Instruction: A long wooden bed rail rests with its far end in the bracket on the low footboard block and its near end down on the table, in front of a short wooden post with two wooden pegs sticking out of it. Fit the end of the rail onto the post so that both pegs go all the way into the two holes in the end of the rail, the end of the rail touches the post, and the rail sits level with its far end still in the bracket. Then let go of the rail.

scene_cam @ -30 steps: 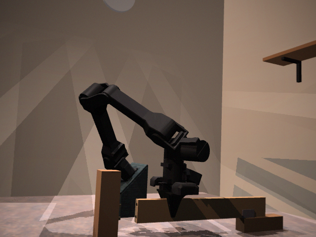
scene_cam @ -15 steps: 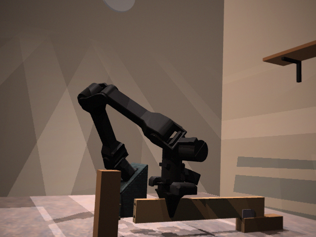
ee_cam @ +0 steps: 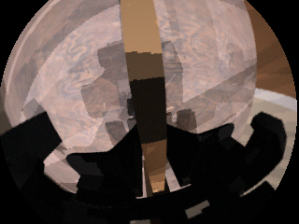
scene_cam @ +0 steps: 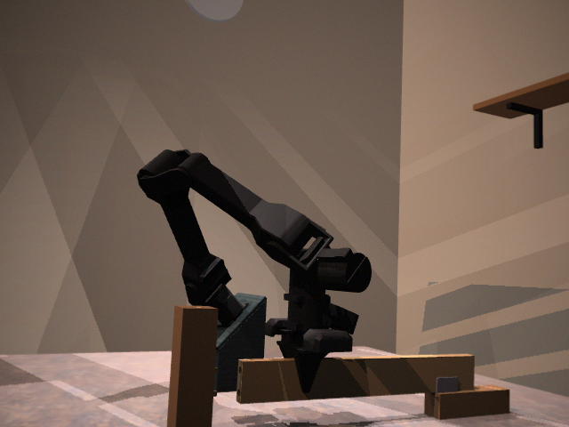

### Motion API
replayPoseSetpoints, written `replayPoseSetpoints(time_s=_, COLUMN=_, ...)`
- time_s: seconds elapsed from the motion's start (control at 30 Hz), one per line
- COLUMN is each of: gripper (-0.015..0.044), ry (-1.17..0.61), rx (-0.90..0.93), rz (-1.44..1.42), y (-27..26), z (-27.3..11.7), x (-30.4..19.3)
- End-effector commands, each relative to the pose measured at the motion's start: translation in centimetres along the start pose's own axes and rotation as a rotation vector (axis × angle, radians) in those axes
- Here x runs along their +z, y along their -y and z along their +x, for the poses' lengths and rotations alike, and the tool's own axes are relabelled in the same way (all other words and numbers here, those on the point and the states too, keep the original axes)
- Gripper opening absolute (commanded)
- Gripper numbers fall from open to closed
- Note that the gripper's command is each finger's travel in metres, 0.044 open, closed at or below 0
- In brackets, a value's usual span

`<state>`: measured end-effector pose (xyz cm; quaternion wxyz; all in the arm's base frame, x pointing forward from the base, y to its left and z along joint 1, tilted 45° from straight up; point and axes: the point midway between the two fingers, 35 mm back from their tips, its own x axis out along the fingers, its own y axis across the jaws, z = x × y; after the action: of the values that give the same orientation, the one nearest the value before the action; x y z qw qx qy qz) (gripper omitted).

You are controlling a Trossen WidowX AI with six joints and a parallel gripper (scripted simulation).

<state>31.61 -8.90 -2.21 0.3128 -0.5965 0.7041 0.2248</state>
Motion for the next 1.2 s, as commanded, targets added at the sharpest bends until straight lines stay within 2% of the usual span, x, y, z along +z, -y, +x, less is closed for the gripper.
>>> replayPoseSetpoints(time_s=0.0, gripper=0.0, ry=-0.001, rx=-0.009, rz=0.0, y=0.2, z=-0.2, x=-0.3)
replayPoseSetpoints(time_s=1.17, gripper=0.0, ry=-0.002, rx=-0.008, rz=0.0, y=0.1, z=-0.4, x=-1.4)
